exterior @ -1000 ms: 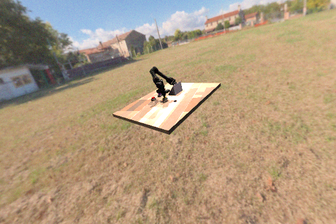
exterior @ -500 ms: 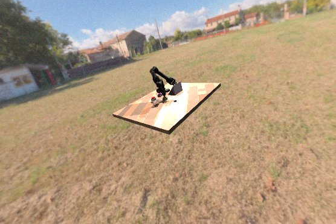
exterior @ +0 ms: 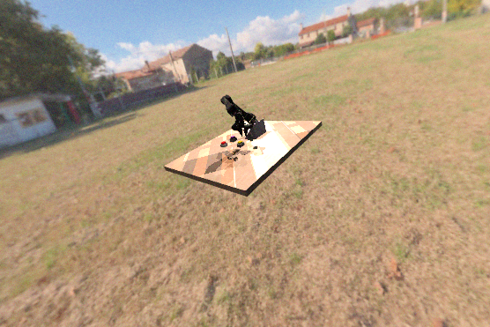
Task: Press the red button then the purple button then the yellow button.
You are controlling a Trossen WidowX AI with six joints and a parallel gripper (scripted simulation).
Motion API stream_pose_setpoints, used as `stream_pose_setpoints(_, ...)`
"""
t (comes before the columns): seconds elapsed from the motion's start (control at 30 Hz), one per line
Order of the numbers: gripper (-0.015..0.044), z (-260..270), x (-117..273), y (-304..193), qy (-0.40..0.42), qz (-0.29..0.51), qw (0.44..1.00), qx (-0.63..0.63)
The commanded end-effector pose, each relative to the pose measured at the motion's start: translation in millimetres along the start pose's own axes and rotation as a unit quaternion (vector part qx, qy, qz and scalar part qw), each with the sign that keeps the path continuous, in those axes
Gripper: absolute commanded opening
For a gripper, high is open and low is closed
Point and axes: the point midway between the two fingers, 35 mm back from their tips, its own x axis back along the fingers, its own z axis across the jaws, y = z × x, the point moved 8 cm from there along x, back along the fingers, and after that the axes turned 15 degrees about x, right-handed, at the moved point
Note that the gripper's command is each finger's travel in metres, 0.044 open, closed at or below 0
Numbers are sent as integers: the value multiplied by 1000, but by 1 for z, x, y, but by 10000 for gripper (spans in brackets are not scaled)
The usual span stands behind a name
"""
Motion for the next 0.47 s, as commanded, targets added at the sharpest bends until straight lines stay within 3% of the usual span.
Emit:
stream_pose_setpoints(0.0, 309, 67, 19, 7, 1, 2, 1000, 2)
stream_pose_setpoints(0.13, 400, 125, 29, 2, -6, 4, 1000, 0)
stream_pose_setpoints(0.43, 400, 137, 30, 0, -8, 5, 1000, -1)
